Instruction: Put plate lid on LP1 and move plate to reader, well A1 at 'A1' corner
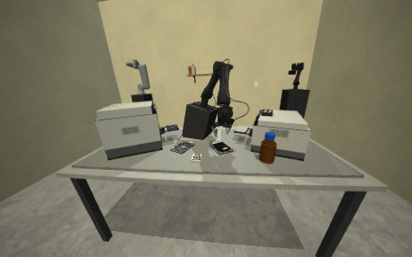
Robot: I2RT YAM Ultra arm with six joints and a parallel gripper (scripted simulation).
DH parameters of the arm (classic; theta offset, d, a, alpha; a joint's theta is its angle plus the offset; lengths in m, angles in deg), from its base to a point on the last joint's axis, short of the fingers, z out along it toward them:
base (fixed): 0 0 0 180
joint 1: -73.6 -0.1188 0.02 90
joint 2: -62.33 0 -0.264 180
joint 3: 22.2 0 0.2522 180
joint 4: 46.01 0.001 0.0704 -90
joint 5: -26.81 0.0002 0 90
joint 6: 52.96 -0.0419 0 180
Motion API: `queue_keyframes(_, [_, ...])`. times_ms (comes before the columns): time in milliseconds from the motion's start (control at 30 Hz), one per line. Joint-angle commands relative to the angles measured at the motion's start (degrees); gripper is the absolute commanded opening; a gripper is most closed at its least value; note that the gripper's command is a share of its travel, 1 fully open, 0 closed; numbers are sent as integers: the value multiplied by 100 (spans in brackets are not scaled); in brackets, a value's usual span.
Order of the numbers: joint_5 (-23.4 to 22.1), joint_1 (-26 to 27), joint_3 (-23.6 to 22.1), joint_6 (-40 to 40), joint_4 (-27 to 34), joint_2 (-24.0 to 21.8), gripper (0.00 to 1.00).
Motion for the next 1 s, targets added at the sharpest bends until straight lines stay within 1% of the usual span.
queue_keyframes(0, [71, -162, 148, 196, 69, -202, 100])
queue_keyframes(100, [118, -351, 150, 457, 125, -299, 100])
queue_keyframes(167, [118, -351, 150, 457, 125, -299, 100])
queue_keyframes(567, [304, -1085, 190, 1560, 391, -624, 100])
queue_keyframes(667, [342, -1221, 199, 1883, 447, -683, 100])
queue_keyframes(733, [342, -1221, 199, 1883, 447, -683, 100])
queue_keyframes(967, [443, -1620, 226, 2566, 609, -854, 100])
